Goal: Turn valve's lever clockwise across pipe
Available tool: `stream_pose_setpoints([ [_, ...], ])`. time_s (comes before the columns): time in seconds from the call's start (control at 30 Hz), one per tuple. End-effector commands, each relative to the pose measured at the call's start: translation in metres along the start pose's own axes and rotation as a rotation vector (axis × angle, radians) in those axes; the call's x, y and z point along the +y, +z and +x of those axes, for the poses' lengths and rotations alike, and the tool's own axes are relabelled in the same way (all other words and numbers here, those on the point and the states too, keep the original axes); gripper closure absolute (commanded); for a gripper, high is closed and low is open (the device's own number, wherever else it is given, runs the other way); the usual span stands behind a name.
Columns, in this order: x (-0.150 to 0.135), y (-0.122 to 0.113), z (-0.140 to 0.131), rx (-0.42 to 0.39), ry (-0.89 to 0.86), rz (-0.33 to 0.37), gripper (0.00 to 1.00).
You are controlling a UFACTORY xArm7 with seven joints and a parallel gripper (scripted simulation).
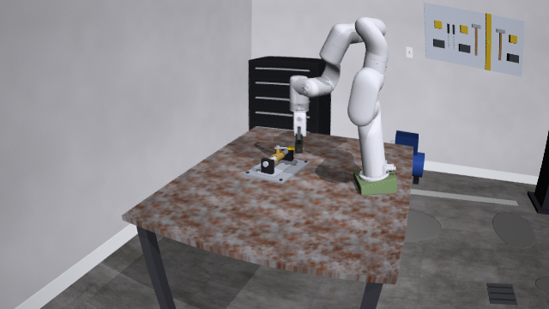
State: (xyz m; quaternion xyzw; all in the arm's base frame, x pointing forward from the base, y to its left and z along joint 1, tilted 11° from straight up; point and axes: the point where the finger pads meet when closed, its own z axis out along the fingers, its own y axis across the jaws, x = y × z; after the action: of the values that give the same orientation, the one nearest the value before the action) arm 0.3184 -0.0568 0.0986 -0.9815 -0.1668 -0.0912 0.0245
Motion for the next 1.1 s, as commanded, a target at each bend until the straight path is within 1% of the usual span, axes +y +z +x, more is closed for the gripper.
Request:
stream_pose_setpoints([
  [0.0,-0.002,-0.001,0.001,0.002,0.024,0.001,1.0],
  [1.07,-0.018,-0.001,0.003,0.001,0.218,0.001,1.0],
])
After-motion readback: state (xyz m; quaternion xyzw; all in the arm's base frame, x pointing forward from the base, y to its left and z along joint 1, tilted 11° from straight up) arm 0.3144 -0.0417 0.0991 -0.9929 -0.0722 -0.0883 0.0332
